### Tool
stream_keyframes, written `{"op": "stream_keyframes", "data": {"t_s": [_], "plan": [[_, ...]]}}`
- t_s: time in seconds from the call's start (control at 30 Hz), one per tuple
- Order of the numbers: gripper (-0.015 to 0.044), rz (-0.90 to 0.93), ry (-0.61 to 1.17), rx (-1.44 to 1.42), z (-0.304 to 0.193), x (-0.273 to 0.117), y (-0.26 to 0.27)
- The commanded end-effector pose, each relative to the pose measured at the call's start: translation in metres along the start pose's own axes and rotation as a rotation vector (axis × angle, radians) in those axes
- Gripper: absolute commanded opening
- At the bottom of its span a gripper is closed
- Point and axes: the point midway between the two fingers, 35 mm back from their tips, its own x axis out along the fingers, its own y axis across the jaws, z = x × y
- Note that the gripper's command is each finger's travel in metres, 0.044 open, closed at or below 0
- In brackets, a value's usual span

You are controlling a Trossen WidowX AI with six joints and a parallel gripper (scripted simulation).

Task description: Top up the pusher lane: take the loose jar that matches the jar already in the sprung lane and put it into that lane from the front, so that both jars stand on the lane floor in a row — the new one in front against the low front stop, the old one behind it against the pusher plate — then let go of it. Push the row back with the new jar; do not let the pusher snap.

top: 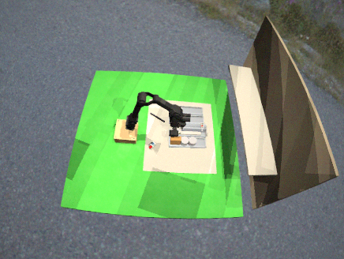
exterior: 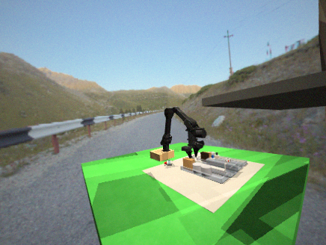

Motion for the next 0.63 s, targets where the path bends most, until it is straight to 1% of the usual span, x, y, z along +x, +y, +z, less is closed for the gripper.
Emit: {"op": "stream_keyframes", "data": {"t_s": [0.0, 0.6], "plan": [[0.0291, -0.002, -0.003, 0.003, -0.007, -0.003, 0.0], [0.0291, -0.002, 0.004, 0.003, -0.072, -0.002, 0.0]]}}
